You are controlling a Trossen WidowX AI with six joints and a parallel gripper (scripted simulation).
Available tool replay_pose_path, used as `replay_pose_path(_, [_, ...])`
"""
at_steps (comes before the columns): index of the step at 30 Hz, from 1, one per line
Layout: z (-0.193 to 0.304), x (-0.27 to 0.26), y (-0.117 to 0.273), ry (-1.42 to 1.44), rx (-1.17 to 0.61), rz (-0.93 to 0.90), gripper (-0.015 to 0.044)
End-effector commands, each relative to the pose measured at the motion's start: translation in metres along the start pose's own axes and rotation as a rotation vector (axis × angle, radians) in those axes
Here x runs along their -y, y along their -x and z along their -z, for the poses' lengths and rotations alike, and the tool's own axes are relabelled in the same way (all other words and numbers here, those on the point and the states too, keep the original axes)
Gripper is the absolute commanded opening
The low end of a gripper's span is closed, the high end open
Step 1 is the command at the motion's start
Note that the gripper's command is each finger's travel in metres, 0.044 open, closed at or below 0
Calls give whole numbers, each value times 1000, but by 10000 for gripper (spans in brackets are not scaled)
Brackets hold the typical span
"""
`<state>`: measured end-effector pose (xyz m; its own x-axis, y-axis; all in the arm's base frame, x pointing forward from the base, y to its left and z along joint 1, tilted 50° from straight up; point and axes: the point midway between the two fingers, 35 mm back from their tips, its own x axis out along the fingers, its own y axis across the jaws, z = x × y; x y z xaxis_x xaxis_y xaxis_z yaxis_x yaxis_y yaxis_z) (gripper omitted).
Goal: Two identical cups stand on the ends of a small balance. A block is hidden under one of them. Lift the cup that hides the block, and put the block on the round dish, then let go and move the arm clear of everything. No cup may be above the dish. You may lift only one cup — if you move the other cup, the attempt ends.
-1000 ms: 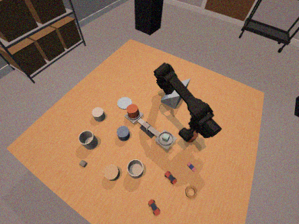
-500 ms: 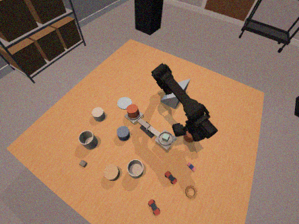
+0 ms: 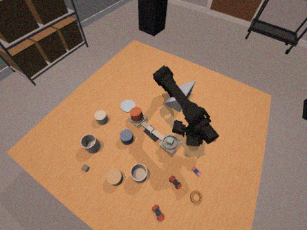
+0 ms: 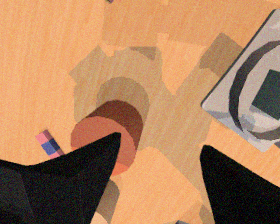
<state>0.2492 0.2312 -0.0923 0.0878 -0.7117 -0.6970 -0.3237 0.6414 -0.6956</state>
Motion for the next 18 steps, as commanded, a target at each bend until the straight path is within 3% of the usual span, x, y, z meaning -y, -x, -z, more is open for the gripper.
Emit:
replay_pose_path(1, [-6,7,5,-156,8,0,260])
replay_pose_path(18, [-20,34,14,-745,9,15,260])
